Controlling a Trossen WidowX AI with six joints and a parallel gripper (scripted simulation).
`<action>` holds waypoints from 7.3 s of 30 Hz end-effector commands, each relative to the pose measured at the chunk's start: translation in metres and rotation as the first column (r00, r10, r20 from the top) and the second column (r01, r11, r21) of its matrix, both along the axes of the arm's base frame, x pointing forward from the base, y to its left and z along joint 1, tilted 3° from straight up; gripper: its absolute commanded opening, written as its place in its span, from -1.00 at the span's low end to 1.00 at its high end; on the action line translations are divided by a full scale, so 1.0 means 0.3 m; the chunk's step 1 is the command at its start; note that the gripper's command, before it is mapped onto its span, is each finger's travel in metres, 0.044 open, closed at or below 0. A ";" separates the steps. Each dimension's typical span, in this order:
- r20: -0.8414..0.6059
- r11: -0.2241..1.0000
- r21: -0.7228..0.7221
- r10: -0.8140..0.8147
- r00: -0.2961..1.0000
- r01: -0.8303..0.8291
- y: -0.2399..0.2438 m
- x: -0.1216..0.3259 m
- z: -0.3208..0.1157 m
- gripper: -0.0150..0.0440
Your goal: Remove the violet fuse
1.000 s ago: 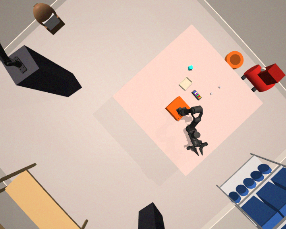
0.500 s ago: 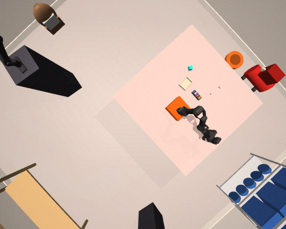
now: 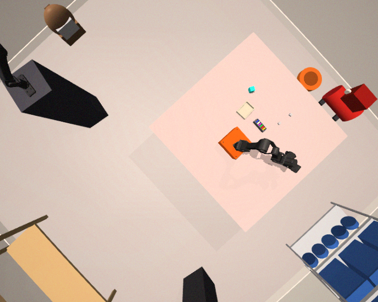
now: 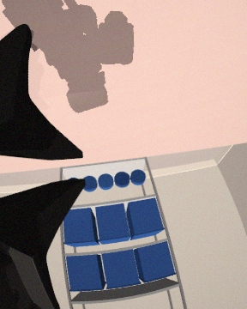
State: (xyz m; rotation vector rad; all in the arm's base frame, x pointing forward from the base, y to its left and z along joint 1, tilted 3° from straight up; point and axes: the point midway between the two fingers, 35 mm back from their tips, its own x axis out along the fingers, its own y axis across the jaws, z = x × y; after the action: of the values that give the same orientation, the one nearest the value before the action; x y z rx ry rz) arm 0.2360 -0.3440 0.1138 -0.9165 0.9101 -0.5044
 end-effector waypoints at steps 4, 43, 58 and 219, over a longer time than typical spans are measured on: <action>0.029 0.948 0.308 0.067 0.997 -0.073 0.235 0.218 -0.116 -0.27; -0.486 0.604 0.724 0.105 0.868 0.332 1.274 0.196 -0.325 -0.27; -0.486 0.604 0.724 0.105 0.868 0.333 1.272 0.201 -0.374 -0.27; -0.486 0.604 0.724 0.105 0.868 0.332 1.277 0.191 -0.226 -0.49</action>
State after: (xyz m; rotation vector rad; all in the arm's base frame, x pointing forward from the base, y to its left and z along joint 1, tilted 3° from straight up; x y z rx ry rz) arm 0.2927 0.0385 0.0432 -0.1245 1.5093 0.0912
